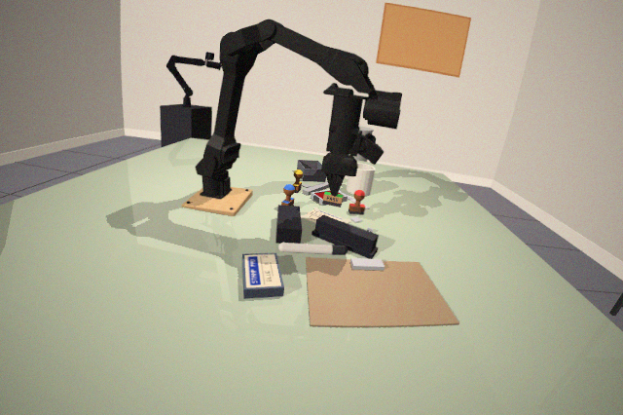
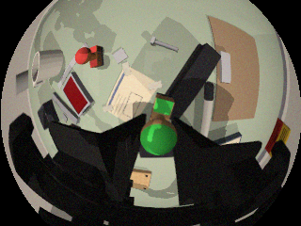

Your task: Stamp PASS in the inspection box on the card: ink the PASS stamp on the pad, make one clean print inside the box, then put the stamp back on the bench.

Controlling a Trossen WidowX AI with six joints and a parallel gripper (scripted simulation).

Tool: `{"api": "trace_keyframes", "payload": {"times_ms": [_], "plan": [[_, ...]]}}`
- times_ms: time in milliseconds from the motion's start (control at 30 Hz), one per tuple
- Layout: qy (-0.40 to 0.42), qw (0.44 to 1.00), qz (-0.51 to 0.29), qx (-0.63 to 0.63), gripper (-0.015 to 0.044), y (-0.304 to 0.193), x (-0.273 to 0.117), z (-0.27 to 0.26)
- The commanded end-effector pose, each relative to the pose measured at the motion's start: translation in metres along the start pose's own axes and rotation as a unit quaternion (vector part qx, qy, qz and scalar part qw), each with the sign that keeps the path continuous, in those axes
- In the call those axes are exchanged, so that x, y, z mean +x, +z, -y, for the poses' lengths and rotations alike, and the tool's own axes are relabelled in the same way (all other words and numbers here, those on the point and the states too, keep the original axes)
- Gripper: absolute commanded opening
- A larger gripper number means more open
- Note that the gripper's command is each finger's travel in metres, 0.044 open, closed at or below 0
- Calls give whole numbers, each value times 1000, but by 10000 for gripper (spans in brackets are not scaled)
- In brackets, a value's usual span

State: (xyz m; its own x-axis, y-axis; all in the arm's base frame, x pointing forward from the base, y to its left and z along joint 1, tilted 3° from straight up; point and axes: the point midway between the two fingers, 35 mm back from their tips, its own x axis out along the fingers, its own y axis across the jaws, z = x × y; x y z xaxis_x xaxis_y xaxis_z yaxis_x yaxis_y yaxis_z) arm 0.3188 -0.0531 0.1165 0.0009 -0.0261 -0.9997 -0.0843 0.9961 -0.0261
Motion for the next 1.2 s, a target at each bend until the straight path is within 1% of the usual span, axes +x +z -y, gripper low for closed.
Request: {"api": "trace_keyframes", "payload": {"times_ms": [0, 467, 933, 1167], "plan": [[4, 1000, 1, 0, 0, 6, 1, -25], [8, 1000, 1, 0, 0, 10, 2, -104], [10, 1000, 0, 0, 0, -5, 3, -183], [11, 1000, 0, 0, 0, -7, 3, -191]]}}
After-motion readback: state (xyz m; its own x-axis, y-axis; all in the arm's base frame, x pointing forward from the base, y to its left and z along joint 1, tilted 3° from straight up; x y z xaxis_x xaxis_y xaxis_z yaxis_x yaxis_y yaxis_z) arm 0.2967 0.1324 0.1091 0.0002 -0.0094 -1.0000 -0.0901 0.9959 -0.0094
